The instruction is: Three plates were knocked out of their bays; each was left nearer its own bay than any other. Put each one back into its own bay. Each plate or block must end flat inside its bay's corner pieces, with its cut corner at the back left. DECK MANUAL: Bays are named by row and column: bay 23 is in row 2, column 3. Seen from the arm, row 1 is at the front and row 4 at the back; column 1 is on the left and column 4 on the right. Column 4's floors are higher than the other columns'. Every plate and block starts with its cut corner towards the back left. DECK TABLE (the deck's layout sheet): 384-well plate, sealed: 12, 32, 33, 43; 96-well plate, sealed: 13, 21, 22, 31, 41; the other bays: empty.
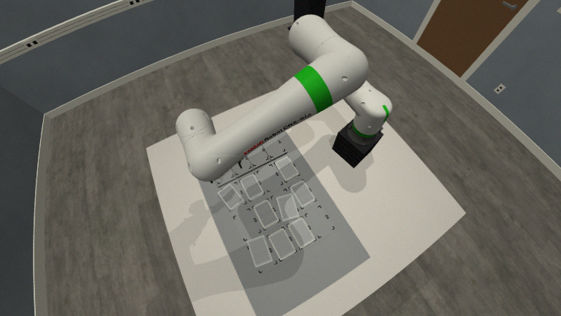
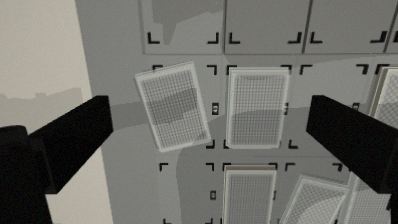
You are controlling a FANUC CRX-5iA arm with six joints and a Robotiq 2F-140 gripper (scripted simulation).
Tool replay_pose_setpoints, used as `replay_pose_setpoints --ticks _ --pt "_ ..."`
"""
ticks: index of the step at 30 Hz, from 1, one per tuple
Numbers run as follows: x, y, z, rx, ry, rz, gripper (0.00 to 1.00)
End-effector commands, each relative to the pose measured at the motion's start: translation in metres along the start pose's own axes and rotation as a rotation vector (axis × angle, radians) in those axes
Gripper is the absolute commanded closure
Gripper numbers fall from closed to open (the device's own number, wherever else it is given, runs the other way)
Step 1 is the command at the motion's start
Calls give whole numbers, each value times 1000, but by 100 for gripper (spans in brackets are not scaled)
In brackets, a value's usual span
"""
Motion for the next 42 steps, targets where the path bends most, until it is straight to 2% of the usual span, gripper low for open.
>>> replay_pose_setpoints --ticks 1,4,42 --pt "-11 2 -1 0 0 0 0" --pt "-22 2 -2 0 0 0 0" --pt "-22 2 -1 0 0 0 0"
Point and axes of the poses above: the point where the finger pads meet when closed, its own y axis back along the fingers, its own x axis across the jaws, z = x × y, the point moved 4 cm from there along y, back along the fingers, and after that the axes turned 3 degrees about y, right-handed, at the moved point
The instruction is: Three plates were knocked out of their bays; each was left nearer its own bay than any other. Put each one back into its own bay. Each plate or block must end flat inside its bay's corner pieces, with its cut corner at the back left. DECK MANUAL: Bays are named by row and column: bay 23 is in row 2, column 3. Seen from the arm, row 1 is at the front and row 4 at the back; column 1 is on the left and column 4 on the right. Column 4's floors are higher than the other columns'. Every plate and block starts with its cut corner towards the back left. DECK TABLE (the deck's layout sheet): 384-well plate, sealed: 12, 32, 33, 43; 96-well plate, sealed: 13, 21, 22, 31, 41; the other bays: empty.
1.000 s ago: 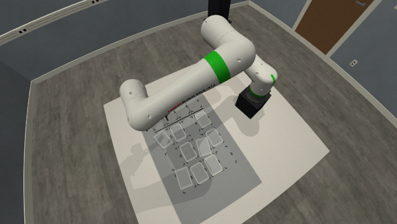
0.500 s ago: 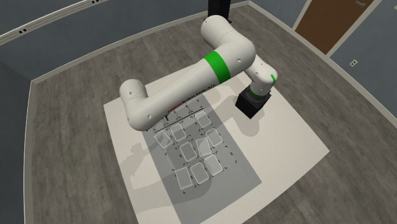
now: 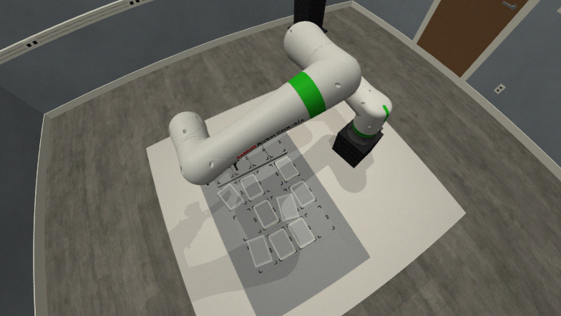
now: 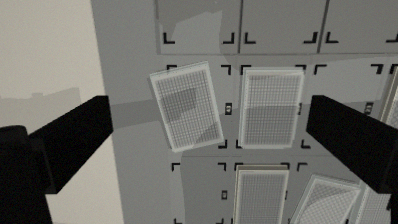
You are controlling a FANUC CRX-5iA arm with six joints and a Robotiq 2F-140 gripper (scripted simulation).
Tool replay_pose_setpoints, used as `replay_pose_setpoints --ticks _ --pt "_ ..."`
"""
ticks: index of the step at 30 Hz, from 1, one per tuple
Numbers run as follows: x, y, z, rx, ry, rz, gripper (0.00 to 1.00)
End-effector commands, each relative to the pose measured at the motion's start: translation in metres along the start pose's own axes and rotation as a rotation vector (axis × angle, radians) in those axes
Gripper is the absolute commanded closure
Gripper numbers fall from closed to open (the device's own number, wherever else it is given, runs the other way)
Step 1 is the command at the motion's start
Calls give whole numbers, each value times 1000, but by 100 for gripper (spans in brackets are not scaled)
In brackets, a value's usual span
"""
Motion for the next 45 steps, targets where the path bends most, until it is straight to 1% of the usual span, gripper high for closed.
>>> replay_pose_setpoints --ticks 1,11,25,27,42,45 --pt "-1 2 0 1 0 -3 0" --pt "-1 2 0 1 0 -3 0" --pt "-4 2 56 1 0 -3 0" --pt "-4 2 56 1 0 -3 0" --pt "-7 2 116 1 0 -3 0" --pt "-7 2 120 0 0 -3 0"
Point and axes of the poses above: the point where the finger pads meet when closed, its own y axis back along the fingers, its own x axis across the jaws, z = x × y, the point moved 4 cm from there along y, back along the fingers, and after that the axes turned 3 degrees about y, right-handed, at the moved point
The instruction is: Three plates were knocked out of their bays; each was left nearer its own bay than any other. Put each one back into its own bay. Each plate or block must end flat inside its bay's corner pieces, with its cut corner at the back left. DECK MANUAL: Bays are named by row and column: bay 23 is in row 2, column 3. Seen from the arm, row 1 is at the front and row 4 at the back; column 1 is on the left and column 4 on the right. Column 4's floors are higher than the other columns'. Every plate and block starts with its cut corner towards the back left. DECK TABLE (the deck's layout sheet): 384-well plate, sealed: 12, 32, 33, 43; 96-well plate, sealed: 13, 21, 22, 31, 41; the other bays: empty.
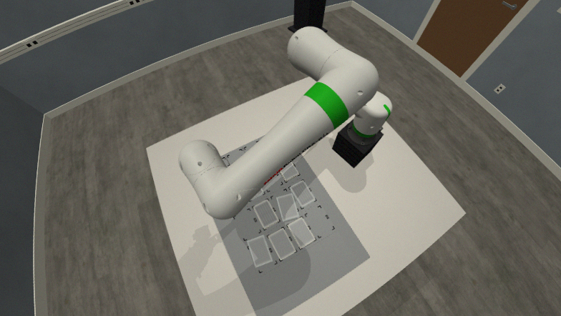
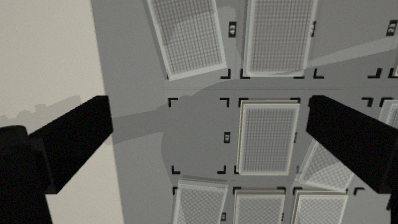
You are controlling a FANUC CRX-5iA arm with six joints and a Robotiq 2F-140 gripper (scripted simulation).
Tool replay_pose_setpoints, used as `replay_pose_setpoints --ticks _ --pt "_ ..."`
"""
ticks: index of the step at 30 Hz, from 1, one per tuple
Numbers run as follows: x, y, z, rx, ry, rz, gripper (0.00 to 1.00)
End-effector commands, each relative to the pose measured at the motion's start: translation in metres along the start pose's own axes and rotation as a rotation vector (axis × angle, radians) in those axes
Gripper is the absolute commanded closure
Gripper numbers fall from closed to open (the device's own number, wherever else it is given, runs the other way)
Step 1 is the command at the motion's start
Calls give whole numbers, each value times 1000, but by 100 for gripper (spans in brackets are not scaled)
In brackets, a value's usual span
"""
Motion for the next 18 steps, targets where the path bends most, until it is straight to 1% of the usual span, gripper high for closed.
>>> replay_pose_setpoints --ticks 1,14,16,18 --pt "-1 2 9 1 0 -3 0" --pt "-4 2 61 1 0 -3 0" --pt "-4 2 61 1 0 -3 0" --pt "-4 2 69 1 0 -3 0"
Point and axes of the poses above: the point where the finger pads meet when closed, its own y axis back along the fingers, its own x axis across the jaws, z = x × y, the point moved 4 cm from there along y, back along the fingers, and after that the axes turned 3 degrees about y, right-handed, at the moved point
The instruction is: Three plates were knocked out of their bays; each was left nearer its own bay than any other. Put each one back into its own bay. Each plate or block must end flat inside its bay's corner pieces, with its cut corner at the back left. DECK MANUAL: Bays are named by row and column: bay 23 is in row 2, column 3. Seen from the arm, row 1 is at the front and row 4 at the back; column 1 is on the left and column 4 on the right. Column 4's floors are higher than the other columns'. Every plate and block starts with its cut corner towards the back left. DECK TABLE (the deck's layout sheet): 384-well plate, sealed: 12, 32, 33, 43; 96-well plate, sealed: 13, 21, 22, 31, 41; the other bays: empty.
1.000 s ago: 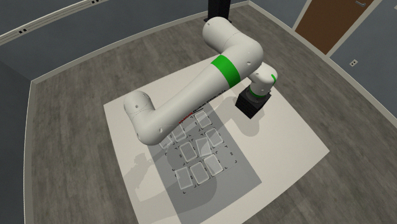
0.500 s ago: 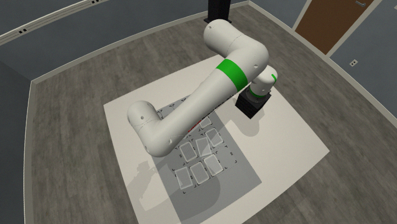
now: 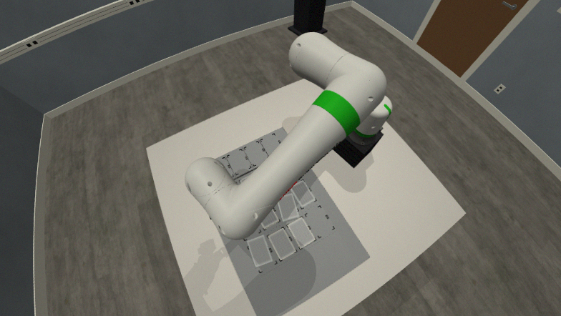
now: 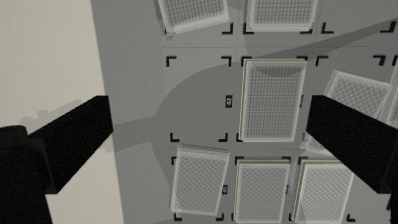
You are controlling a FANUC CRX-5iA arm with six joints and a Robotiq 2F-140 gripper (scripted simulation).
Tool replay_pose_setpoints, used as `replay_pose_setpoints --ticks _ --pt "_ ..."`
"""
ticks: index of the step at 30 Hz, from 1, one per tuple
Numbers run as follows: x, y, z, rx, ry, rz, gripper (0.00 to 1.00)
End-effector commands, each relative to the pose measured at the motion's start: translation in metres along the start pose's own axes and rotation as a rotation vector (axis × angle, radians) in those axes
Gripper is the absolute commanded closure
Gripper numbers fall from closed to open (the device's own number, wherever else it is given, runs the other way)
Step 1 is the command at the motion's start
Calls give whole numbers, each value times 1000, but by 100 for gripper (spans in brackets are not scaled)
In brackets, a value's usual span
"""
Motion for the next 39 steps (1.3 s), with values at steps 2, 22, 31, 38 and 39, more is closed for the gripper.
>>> replay_pose_setpoints --ticks 2,22,31,38,39 --pt "-2 1 16 0 0 -2 0" --pt "-5 1 88 0 0 -3 0" --pt "-7 2 120 0 0 -3 0" --pt "-8 2 144 0 0 -3 0" --pt "-8 2 148 0 0 -3 0"
Point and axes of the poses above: the point where the finger pads meet when closed, its own y axis back along the fingers, its own x axis across the jaws, z = x × y, the point moved 4 cm from there along y, back along the fingers, and after that the axes turned 3 degrees about y, right-handed, at the moved point
